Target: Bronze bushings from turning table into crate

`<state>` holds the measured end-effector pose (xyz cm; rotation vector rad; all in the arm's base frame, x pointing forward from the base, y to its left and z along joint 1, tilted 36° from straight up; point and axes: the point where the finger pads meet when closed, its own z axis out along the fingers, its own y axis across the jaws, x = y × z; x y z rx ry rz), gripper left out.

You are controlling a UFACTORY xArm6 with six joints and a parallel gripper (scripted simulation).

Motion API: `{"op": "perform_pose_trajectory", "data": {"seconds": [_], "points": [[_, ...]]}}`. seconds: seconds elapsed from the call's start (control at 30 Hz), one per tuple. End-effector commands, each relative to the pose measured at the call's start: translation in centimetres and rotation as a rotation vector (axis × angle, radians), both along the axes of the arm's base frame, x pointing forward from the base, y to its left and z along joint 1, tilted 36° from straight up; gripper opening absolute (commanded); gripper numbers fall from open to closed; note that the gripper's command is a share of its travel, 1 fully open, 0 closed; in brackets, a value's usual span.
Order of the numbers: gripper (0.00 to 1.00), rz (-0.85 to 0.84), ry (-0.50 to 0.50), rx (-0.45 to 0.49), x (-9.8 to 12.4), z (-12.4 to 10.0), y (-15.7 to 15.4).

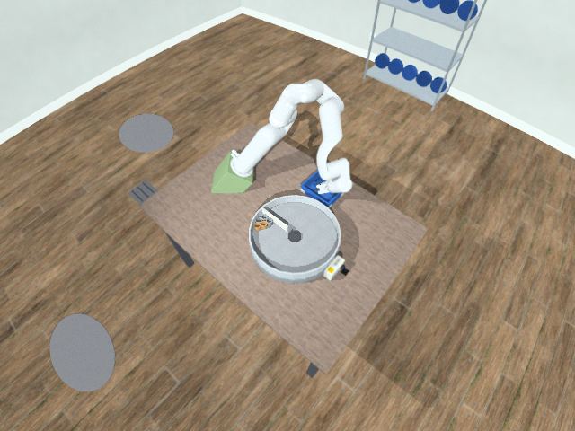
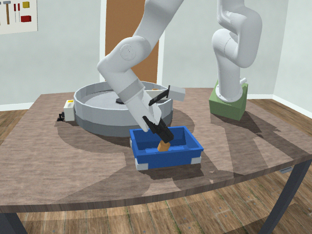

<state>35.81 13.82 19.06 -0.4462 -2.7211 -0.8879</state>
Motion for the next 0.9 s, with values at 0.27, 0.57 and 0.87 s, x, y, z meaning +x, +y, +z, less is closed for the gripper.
{"op": "perform_pose_trajectory", "data": {"seconds": [0.27,0.57,0.87], "points": [[0.00,0.000,-0.003,0.000,0.09,0.07,0.00],[0.12,0.000,-0.003,0.000,0.09,0.07,0.00],[0.12,0.000,-0.003,0.000,0.09,0.07,0.00]]}}
